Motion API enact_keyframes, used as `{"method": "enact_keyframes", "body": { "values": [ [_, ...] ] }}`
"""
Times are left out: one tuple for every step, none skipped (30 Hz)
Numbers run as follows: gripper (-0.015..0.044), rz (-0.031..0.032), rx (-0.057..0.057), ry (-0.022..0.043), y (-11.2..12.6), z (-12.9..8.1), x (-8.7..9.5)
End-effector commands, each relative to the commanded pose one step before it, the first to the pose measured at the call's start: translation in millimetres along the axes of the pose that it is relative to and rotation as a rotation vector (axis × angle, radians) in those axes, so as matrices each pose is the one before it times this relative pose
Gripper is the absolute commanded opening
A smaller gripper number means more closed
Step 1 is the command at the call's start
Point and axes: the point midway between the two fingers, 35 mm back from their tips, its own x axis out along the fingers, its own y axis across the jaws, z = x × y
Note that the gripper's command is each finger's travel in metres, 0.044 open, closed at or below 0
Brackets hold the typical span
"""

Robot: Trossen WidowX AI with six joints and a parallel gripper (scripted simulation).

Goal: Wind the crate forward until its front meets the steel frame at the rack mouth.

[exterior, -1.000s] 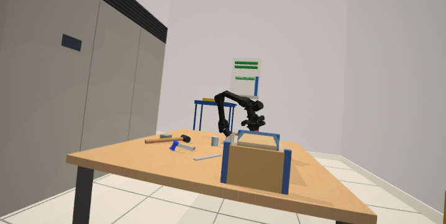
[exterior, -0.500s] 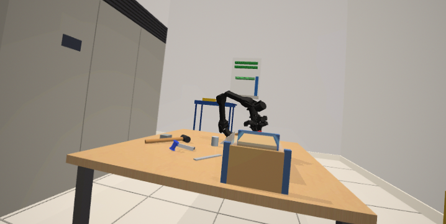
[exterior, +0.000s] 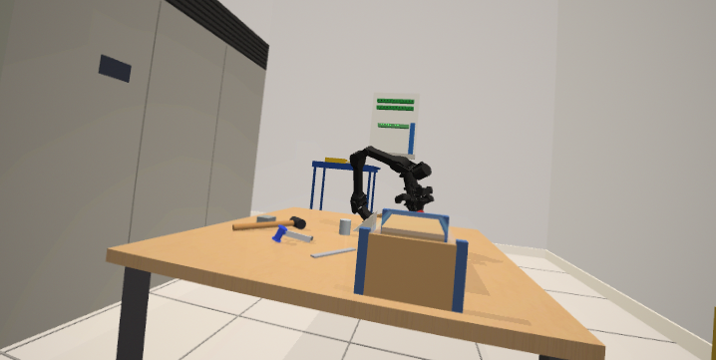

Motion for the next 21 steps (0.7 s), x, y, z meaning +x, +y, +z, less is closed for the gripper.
{"method": "enact_keyframes", "body": {
  "values": [
    [0.0000, 0.02023, -0.0021, -0.00777, 12.75, 5.23, 1.66],
    [0.0000, 0.00003, 0.0000, -0.00004, 0.68, 0.44, 0.19],
    [0.0000, 0.00005, 0.0000, -0.00006, 1.05, 0.66, 0.28],
    [0.0000, 0.00003, 0.0000, -0.00004, 0.69, 0.43, 0.19],
    [0.0000, 0.00005, 0.0000, -0.00006, 1.06, 0.64, 0.27],
    [0.0000, 0.00003, 0.0000, -0.00004, 0.70, 0.42, 0.18],
    [0.0000, 0.00005, 0.0000, -0.00006, 1.07, 0.62, 0.26],
    [0.0000, 0.00004, 0.0000, -0.00004, 0.71, 0.41, 0.17],
    [0.0000, 0.00006, 0.0000, -0.00006, 1.09, 0.60, 0.26],
    [0.0000, 0.00004, 0.0000, -0.00004, 0.72, 0.39, 0.17],
    [0.0000, 0.00006, 0.0000, -0.00006, 1.10, 0.58, 0.25],
    [0.0000, 0.00004, 0.0000, -0.00004, 0.73, 0.38, 0.16],
    [0.0000, 0.00006, 0.0000, -0.00006, 1.11, 0.56, 0.24],
    [0.0000, 0.00004, 0.0000, -0.00004, 0.74, 0.37, 0.16],
    [0.0000, 0.00006, 0.0000, -0.00006, 1.13, 0.54, 0.23],
    [0.0000, 0.00004, 0.0000, -0.00004, 0.75, 0.35, 0.15],
    [0.0000, 0.00006, 0.0000, -0.00006, 1.14, 0.51, 0.22],
    [0.0000, 0.00004, 0.0000, -0.00004, 0.76, 0.34, 0.14],
    [0.0000, 0.00006, 0.0000, -0.00006, 1.15, 0.49, 0.21],
    [0.0000, 0.00004, 0.0000, -0.00004, 0.76, 0.32, 0.14],
    [0.0000, 0.00006, 0.0000, -0.00005, 1.16, 0.47, 0.19]
  ]
}}
